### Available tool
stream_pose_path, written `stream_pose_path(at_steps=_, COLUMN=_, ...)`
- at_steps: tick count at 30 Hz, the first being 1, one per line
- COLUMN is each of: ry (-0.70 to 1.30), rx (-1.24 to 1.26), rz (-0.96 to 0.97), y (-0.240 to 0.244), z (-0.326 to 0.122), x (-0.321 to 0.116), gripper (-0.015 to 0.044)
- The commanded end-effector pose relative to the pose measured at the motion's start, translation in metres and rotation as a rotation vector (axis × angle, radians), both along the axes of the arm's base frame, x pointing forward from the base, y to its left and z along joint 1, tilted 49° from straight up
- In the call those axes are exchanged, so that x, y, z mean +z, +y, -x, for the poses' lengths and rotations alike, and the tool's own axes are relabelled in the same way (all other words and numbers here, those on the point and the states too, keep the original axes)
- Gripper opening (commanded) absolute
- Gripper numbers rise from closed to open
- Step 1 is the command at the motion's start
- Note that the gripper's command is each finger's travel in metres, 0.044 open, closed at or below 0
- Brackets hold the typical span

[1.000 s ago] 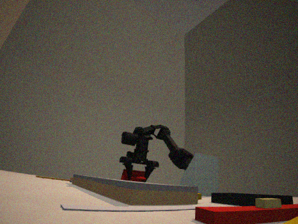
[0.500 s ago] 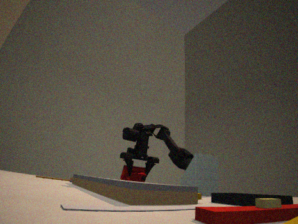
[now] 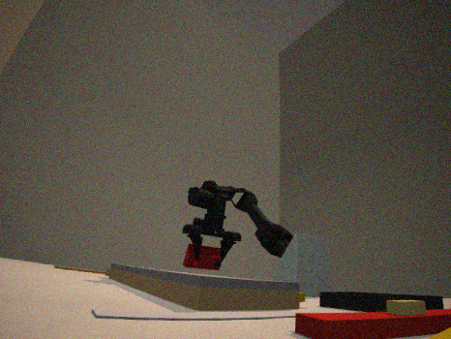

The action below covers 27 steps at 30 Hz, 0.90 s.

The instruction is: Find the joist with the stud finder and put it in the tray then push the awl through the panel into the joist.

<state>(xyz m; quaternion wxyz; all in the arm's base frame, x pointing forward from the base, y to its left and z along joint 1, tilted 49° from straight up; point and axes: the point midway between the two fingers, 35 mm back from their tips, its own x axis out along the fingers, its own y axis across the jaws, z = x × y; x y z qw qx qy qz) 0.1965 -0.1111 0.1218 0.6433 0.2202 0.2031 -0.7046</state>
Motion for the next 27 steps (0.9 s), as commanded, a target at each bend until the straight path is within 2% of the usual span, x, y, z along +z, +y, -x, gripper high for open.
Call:
stream_pose_path(at_steps=1, ry=-0.011, rx=0.001, rz=-0.008, y=0.0016, z=-0.0023, x=0.0029, gripper=0.0000)
stream_pose_path(at_steps=27, ry=-0.010, rx=-0.010, rz=-0.186, y=-0.0043, z=0.0009, x=0.0027, gripper=0.0000)
